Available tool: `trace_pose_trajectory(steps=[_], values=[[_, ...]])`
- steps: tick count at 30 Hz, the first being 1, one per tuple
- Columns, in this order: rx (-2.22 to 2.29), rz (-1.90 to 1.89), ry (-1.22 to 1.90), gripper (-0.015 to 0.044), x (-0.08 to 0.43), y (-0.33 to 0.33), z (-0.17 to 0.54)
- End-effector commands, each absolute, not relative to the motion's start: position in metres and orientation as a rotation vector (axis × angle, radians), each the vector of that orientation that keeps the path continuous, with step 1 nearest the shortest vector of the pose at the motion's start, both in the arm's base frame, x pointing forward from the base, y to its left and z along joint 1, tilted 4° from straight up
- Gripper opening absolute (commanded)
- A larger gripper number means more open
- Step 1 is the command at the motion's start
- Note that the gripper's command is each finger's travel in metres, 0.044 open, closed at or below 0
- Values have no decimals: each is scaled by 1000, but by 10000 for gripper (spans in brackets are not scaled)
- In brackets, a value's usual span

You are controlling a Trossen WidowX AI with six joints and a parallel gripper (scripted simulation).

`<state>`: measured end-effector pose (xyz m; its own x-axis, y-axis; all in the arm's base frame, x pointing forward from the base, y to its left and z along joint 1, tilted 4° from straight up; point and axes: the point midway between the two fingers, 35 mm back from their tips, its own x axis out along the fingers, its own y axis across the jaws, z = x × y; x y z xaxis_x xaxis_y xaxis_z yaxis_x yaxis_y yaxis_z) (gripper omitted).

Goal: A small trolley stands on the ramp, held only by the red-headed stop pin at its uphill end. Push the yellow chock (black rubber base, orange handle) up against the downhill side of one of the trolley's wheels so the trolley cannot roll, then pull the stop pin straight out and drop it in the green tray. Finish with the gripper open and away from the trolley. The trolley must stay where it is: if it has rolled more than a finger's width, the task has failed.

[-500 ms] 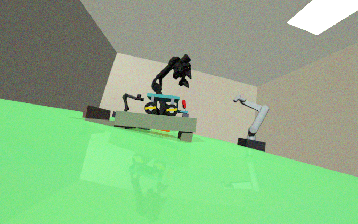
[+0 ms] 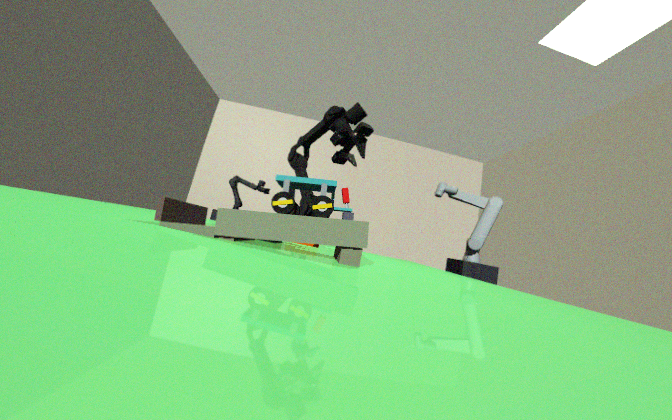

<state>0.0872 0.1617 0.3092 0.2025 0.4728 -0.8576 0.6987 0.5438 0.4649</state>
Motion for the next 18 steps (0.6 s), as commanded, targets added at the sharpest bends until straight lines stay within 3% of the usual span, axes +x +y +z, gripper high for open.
trace_pose_trajectory(steps=[1, 18], values=[[904, -120, 1429, 190, 95, 168, 297], [129, 309, 1389, 190, 122, 186, 246]])
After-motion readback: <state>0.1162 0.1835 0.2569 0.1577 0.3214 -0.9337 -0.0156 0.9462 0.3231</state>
